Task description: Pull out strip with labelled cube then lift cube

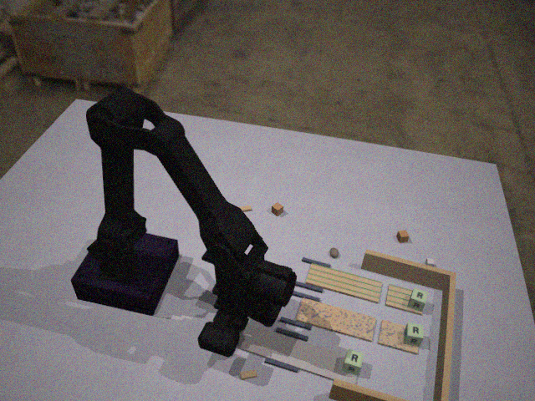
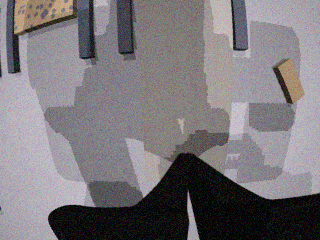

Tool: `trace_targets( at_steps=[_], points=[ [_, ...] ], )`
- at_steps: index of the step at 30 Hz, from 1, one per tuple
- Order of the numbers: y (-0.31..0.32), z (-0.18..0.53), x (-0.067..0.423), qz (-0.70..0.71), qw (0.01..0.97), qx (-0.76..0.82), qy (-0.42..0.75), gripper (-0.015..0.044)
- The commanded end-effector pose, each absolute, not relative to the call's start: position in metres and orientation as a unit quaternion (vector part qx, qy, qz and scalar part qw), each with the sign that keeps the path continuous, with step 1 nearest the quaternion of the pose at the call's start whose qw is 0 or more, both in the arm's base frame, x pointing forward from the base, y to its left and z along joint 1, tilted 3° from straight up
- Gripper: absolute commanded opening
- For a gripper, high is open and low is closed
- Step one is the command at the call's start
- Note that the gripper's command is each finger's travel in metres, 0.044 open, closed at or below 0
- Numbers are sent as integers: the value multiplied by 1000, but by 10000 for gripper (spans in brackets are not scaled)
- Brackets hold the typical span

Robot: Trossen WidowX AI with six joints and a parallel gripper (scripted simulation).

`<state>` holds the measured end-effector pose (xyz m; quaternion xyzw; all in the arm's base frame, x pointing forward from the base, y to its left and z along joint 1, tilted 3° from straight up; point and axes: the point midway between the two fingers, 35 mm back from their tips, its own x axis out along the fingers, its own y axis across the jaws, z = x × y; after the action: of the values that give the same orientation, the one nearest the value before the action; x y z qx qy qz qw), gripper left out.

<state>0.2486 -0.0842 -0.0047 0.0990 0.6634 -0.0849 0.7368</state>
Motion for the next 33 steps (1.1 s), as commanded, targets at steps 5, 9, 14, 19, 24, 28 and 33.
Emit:
trace_targets(
  at_steps=[5, 9, 14, 19, 24, 28, 33],
  points=[
    [-79, -13, 229, -83, 723, 100, 679, 0],
    [-78, -14, 225, -83, 723, 100, 679, 0],
    [-77, -14, 221, -83, 722, 100, 679, 0],
    [-76, -14, 216, -83, 722, 100, 679, 0],
    [-75, -15, 212, -83, 722, 100, 679, 0],
    [-74, -15, 209, -83, 722, 100, 679, 0],
    [-73, -15, 205, -83, 722, 100, 680, 0]
  ],
)
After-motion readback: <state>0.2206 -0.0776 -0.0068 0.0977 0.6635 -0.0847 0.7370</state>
